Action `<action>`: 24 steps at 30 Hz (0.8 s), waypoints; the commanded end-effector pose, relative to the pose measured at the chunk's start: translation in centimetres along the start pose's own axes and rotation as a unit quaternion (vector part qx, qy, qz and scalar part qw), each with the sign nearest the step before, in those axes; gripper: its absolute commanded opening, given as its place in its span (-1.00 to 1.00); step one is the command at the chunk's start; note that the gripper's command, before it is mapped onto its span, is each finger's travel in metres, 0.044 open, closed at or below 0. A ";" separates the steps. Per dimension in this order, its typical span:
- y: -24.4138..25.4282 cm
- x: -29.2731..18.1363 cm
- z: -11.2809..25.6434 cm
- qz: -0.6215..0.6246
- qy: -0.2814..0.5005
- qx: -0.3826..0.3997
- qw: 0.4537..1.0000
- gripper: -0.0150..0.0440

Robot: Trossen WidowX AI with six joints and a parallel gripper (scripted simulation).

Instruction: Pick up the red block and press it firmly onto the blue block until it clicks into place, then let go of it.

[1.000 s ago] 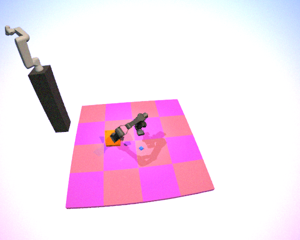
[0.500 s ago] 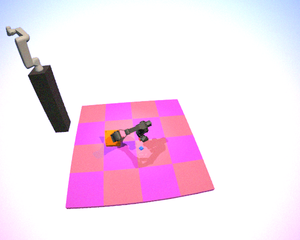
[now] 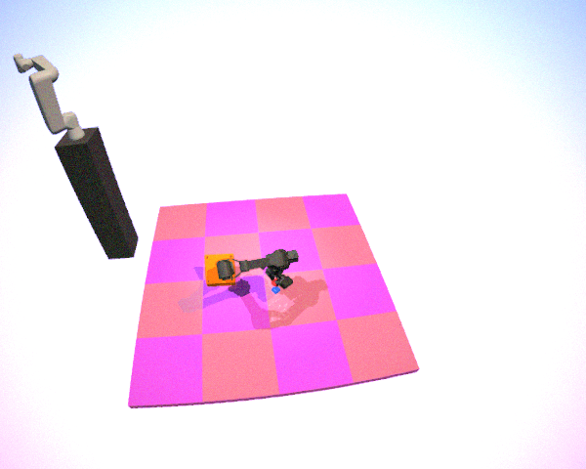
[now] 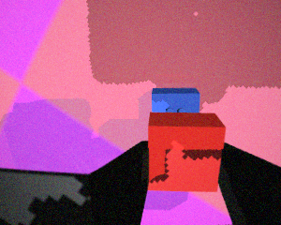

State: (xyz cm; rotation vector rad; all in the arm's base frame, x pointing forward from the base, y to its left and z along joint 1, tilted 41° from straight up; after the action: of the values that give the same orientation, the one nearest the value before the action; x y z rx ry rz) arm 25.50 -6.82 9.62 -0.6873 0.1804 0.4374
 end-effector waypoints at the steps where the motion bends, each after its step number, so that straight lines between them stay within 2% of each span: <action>1: -0.1 -0.1 -0.6 0.007 -0.001 -0.002 1.000 -0.49; 5: -0.1 -0.1 -2.1 0.007 0.000 -0.003 1.000 -0.49; 24: 0.0 0.0 -3.7 0.007 0.000 -0.003 1.000 -0.49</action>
State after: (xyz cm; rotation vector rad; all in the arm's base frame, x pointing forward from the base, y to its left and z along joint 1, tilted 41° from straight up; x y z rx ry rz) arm 25.42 -9.17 6.81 -0.6891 0.1830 0.4484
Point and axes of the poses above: the point midway between the two fingers, 35 mm back from their tips, its own z axis back along the fingers, its own y axis across the jaws, x = y × z, the point moved 1 cm from there along z, back along the fingers, and after that the axes turned 8 degrees about -z, right-handed, at the moved point
